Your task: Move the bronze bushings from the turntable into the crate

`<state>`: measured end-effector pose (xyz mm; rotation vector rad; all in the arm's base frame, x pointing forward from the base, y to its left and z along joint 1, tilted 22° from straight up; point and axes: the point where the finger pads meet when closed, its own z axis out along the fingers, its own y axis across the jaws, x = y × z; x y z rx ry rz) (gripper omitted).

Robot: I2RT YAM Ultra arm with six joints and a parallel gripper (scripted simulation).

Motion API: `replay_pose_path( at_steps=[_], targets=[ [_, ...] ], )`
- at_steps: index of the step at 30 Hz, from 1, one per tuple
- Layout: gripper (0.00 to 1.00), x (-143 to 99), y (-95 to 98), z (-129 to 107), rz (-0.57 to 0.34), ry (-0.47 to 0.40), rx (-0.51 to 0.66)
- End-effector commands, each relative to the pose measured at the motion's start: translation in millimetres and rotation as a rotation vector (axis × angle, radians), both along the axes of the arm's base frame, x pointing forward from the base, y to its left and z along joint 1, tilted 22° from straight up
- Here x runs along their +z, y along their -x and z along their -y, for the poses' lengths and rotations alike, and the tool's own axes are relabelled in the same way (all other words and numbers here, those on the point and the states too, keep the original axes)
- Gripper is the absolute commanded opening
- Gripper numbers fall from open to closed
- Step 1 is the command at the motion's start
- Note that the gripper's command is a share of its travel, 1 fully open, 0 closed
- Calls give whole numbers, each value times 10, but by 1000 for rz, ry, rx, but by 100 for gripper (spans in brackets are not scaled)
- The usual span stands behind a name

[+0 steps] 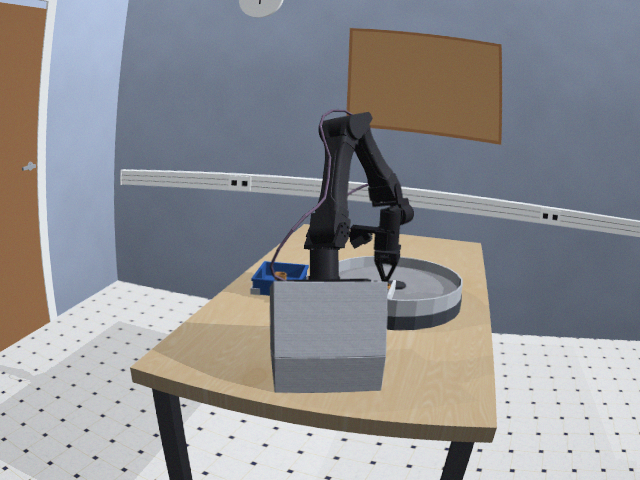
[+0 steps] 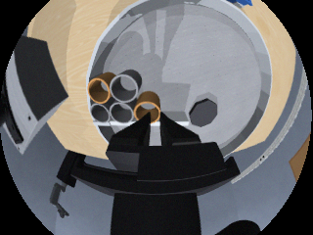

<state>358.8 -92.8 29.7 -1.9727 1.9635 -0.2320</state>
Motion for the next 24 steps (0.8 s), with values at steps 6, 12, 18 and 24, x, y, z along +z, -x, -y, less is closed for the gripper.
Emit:
replay_pose_path(
  at_steps=[6,12,18,24],
  targets=[
    [15,-51,30,39,-8,-15,-9],
    [15,-51,30,39,-8,-15,-9],
    [15,-50,30,39,-8,-15,-9],
    [15,-51,30,39,-8,-15,-9]
  ],
)
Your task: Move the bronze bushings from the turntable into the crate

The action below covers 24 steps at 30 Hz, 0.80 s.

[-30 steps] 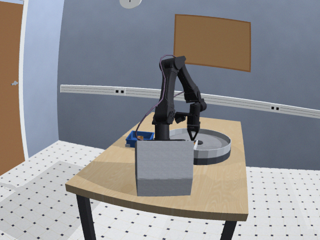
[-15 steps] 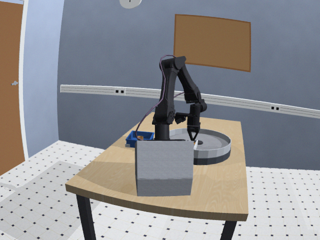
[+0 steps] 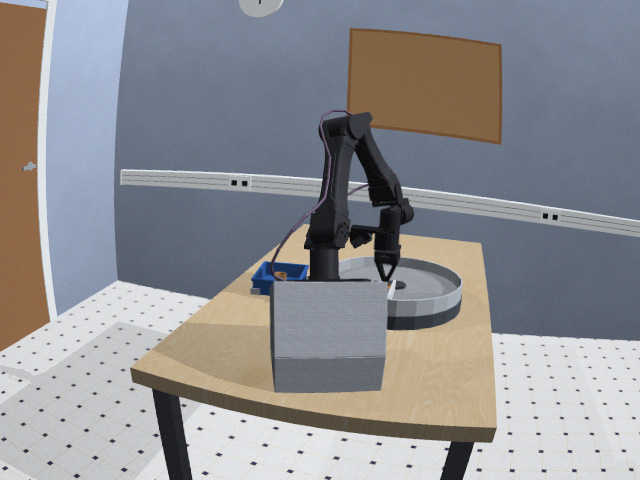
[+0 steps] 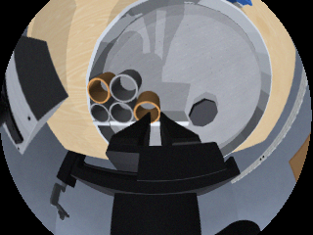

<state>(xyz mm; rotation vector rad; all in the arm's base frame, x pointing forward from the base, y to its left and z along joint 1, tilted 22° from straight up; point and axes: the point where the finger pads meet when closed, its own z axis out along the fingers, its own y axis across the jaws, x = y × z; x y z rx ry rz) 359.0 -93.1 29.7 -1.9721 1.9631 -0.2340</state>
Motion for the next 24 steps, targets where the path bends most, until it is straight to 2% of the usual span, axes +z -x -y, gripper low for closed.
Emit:
replay_pose_path(
  at_steps=[1,12,15,24],
  targets=[
    [15,-51,32,36,-9,-16,-9],
    [15,-48,30,37,-9,-16,-9],
    [15,22,-34,54,1,-14,-15],
    [15,35,-59,14,0,-13,-7]
  ],
)
